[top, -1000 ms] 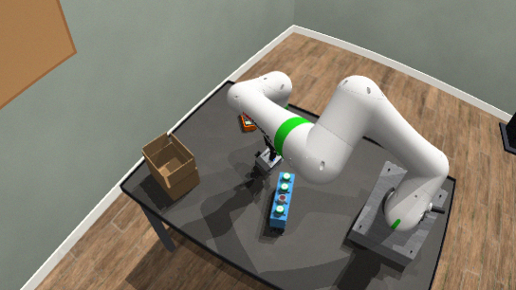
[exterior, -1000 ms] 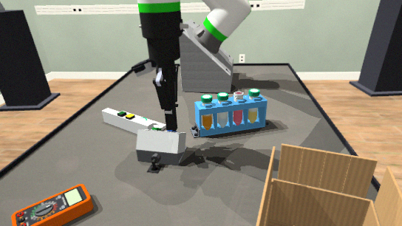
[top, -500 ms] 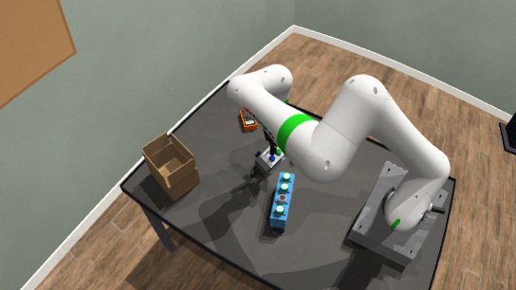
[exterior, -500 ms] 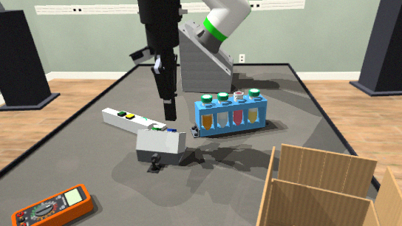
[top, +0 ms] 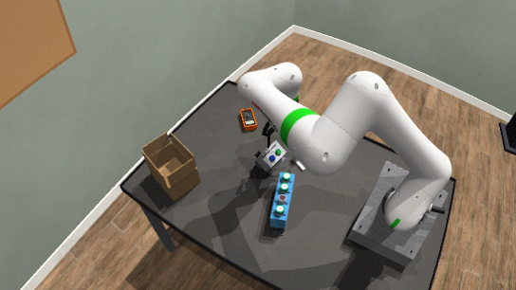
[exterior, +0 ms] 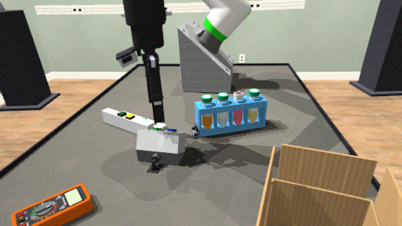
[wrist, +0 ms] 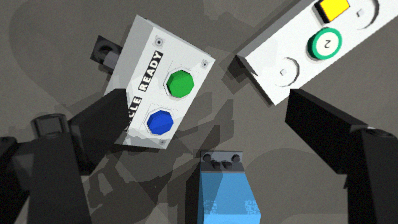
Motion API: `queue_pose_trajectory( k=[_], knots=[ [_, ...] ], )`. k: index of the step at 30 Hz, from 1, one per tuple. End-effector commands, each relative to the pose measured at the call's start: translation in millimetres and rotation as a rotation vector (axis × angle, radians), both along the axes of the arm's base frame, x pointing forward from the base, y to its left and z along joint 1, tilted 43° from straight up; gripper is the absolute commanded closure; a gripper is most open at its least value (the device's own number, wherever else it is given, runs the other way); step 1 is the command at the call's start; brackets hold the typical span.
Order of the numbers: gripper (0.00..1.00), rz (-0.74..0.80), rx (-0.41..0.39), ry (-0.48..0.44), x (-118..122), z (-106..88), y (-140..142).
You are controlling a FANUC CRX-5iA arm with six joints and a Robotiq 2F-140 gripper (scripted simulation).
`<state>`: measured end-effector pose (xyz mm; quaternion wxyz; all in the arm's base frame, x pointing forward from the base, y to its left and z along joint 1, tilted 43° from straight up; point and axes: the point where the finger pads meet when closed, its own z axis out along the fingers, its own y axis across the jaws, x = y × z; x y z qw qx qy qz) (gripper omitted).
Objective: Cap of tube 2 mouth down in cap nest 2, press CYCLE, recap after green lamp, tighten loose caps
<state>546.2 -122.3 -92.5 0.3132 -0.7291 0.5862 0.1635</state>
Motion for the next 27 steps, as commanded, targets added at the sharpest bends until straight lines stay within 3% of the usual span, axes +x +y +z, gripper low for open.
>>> queue_pose_trajectory(
  k=[1,5,7,9,11,22,27],
  knots=[
    [0.00,0.195,-0.024,-0.199,-13.5,-17.0,-13.6],
    [0.00,0.329,-0.049,-0.316,-23.5,-29.3,-22.1],
    [0.00,0.329,-0.049,-0.316,-23.5,-29.3,-22.1],
    [0.00,0.455,-0.073,-0.426,-32.7,-40.6,-30.0],
    [0.00,0.509,-0.082,-0.475,-40.6,-50.3,-36.8],
    [0.00,0.509,-0.083,-0.475,-86.1,-106.0,-75.6],
    [0.00,0.509,-0.083,-0.475,-94.7,-116.6,-83.0]
  ],
)
